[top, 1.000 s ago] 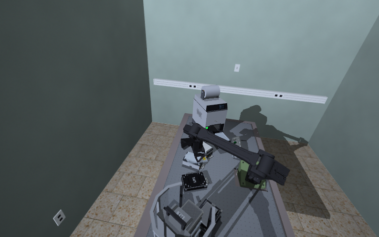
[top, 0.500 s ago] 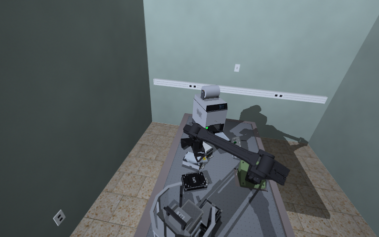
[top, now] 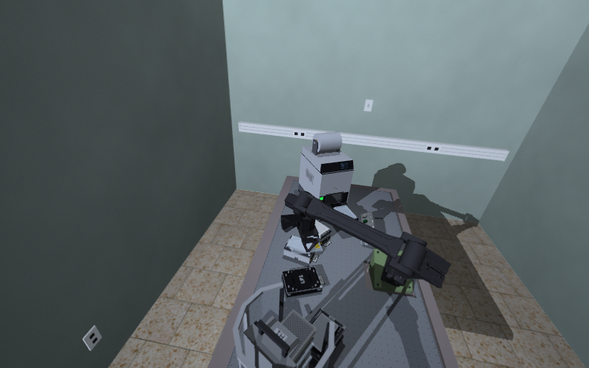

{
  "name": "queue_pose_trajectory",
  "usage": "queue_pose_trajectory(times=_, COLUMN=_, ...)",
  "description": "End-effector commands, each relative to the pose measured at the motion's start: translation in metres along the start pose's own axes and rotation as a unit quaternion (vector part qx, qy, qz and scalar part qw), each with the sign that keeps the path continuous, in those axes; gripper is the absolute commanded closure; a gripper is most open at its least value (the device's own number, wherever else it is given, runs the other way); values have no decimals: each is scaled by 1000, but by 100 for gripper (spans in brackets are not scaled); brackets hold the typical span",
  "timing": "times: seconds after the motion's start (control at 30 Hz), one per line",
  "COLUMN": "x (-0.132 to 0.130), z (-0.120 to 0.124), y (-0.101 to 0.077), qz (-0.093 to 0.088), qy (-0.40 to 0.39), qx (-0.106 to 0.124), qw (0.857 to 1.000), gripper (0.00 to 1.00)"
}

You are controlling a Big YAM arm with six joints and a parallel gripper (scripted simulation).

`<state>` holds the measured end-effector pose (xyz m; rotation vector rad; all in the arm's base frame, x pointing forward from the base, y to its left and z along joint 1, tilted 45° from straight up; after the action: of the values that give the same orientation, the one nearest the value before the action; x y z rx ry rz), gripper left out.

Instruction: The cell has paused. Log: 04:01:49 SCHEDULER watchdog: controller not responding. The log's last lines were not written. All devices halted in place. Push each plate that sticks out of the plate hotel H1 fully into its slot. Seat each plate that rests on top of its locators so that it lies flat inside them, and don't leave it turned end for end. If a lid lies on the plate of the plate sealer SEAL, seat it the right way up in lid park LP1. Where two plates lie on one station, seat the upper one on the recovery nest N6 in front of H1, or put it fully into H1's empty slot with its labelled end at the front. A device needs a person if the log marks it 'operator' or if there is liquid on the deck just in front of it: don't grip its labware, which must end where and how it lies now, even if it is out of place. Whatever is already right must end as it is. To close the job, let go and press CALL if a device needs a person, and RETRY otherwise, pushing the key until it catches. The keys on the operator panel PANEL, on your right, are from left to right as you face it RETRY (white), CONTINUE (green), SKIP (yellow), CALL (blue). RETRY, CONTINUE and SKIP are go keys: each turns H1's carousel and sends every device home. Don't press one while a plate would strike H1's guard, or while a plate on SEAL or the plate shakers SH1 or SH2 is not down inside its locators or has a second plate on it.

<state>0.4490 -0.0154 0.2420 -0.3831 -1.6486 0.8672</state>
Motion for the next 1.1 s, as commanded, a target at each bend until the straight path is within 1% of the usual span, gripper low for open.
queue_pose_trajectory(times=0.0, x=4, z=-4, y=11, qz=-1, qy=-10, qx=6, qw=1000, gripper=18)
queue_pose_trajectory(times=0.2, x=11, z=-2, y=11, qz=3, qy=-11, qx=-1, qw=1000, gripper=18)
queue_pose_trajectory(times=0.5, x=12, z=-2, y=19, qz=3, qy=-11, qx=-1, qw=1000, gripper=18)
queue_pose_trajectory(times=0.53, x=9, z=-2, y=22, qz=1, qy=-8, qx=3, qw=1000, gripper=18)
queue_pose_trajectory(times=0.73, x=13, z=-1, y=25, qz=3, qy=-12, qx=-1, qw=1000, gripper=18)
queue_pose_trajectory(times=0.93, x=12, z=-1, y=32, qz=2, qy=-10, qx=0, qw=1000, gripper=18)
queue_pose_trajectory(times=1.07, x=13, z=-1, y=34, qz=3, qy=-11, qx=0, qw=1000, gripper=18)
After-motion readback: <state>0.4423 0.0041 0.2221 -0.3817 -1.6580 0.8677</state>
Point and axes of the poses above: the point where the finger pads meet when closed, its own y axis out along the fingers, its own x axis across the jaws, z = x × y, the point moved 9 cm from there along -y, back along the fingers, and after that the axes turned 13 degrees about y, right-handed, at the moved point
